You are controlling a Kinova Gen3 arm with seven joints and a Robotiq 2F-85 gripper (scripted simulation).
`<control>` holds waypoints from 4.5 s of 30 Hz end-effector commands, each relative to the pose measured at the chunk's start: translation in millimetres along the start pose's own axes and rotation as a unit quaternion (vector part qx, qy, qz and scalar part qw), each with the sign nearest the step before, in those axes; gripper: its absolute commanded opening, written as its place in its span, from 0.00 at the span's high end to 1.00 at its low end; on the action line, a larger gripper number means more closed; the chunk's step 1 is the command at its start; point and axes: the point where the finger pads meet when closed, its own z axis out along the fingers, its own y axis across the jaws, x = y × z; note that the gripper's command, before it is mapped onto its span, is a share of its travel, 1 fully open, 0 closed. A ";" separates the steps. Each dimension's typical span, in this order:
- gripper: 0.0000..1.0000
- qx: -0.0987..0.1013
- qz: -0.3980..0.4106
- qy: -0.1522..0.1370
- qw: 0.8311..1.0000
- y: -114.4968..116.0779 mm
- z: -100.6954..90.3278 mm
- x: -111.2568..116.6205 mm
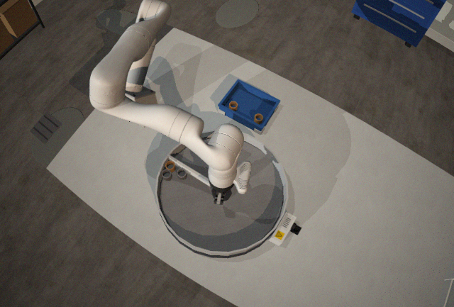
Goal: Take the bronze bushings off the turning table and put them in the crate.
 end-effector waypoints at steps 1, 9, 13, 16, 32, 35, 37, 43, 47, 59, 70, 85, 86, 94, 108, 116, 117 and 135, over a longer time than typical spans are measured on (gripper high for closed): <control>1.00 -0.001 0.000 0.001 1.000 0.5 -1.1 0.3; 1.00 -0.001 0.000 0.001 1.000 0.5 2.0 0.3; 1.00 -0.001 0.000 0.001 1.000 0.5 2.0 0.3; 1.00 -0.001 0.000 0.001 1.000 0.5 2.0 0.3; 0.84 -0.001 0.000 0.001 1.000 0.5 2.0 0.3; 0.84 -0.001 0.000 0.001 1.000 0.5 2.0 0.3; 0.84 -0.001 0.000 0.001 1.000 0.5 2.0 0.3; 0.84 -0.001 0.000 0.001 1.000 0.5 2.0 0.3; 0.84 -0.001 0.000 0.001 1.000 0.5 2.0 0.3; 0.84 -0.001 0.000 0.001 1.000 0.5 2.0 0.3; 0.84 -0.001 0.000 0.001 1.000 0.5 2.0 0.3; 0.84 -0.001 0.000 0.001 1.000 0.5 2.0 0.3; 0.84 -0.001 0.000 0.001 1.000 0.5 2.0 0.3; 0.84 -0.001 0.000 0.001 1.000 0.5 2.0 0.3; 0.84 -0.001 0.000 0.001 1.000 0.5 -2.0 0.3; 0.84 -0.001 0.000 0.001 1.000 0.5 -3.0 0.3; 0.84 -0.001 0.000 0.001 1.000 0.5 -3.0 0.3; 0.84 -0.001 0.000 0.001 1.000 0.5 -7.9 0.3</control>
